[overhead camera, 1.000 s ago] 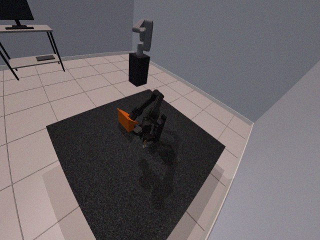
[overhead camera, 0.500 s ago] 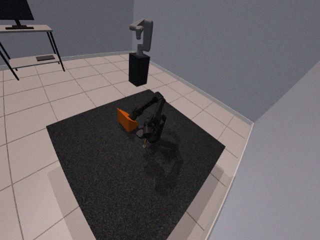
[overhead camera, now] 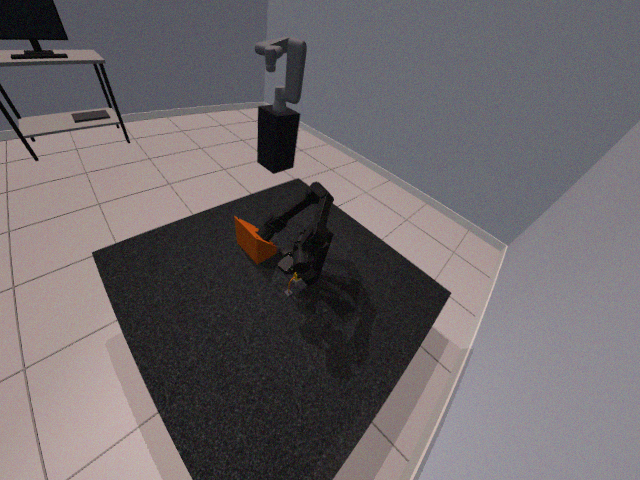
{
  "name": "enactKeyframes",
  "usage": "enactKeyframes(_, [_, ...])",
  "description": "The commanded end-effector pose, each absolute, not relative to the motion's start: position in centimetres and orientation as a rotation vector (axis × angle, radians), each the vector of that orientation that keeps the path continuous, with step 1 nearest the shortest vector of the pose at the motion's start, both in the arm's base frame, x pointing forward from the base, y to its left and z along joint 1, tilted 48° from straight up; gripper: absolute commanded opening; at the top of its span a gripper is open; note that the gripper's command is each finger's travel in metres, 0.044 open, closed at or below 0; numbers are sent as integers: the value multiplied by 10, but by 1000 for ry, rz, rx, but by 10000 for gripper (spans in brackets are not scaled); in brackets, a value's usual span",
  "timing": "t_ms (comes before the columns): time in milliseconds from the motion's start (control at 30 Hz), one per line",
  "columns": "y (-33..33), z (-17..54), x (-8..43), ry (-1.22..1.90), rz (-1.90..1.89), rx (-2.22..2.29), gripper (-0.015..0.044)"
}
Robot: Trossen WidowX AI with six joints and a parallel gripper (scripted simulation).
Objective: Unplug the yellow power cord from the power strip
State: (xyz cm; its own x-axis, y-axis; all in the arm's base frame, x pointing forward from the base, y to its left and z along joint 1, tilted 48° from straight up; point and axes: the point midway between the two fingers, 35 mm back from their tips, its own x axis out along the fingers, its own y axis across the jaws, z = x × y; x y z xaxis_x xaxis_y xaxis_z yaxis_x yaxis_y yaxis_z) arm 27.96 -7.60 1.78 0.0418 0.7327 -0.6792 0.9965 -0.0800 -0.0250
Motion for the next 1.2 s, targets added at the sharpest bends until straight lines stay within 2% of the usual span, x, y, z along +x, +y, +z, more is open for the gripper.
enactKeyframes(0, [-69, 22, 277, 1751, -763, 1873, 160])
enactKeyframes(833, [-55, 19, 278, 1752, -762, 1873, 160])
enactKeyframes(933, [-57, 20, 280, 1747, -756, 1866, 81])
enactKeyframes(1167, [-57, 20, 280, 1747, -756, 1866, 35])
